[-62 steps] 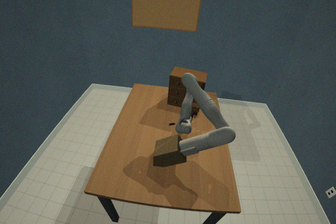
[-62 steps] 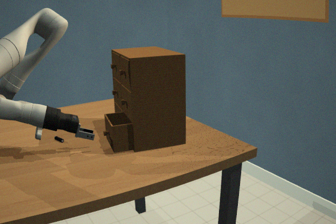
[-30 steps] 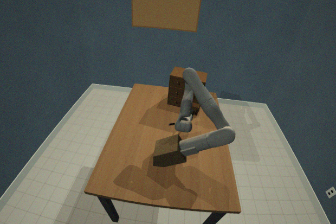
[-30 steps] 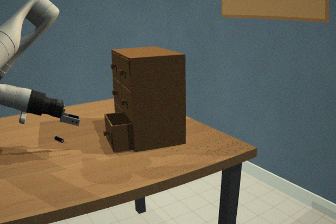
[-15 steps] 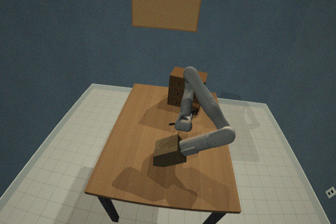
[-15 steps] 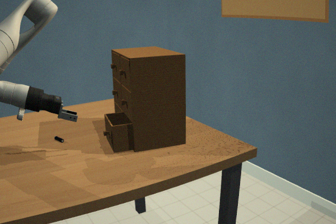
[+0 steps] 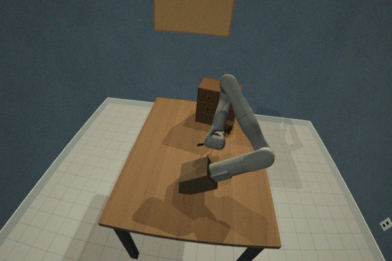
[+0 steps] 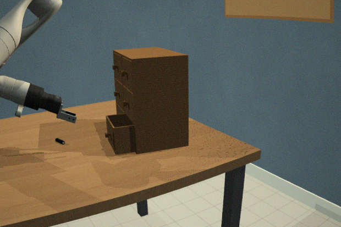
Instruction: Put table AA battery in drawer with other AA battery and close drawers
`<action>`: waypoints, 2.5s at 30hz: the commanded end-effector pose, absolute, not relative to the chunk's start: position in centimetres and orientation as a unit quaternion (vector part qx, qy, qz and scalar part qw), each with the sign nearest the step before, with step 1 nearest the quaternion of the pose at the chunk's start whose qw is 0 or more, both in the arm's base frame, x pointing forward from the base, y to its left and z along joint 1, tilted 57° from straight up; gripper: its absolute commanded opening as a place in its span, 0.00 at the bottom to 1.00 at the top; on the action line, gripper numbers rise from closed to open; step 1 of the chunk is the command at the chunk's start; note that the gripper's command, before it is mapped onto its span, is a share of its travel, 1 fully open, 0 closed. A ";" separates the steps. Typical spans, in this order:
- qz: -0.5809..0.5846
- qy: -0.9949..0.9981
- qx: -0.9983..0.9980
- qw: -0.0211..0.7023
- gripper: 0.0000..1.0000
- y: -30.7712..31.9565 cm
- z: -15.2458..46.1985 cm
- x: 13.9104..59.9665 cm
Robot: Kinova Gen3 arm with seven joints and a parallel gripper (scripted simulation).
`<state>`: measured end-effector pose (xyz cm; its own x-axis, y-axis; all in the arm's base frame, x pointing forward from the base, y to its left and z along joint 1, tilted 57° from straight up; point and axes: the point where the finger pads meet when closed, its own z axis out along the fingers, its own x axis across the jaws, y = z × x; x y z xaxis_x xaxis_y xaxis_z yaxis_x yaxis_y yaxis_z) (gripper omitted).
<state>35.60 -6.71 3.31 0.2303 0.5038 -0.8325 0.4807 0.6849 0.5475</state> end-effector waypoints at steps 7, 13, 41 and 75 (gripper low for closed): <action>-0.022 0.615 0.444 0.652 0.67 -5.4 4.1 35.3; -0.060 0.612 0.483 0.623 0.67 -4.4 4.6 34.7; -0.257 0.559 0.660 0.431 0.67 0.9 6.9 31.5; -0.319 0.526 0.705 0.353 0.67 2.7 7.7 30.3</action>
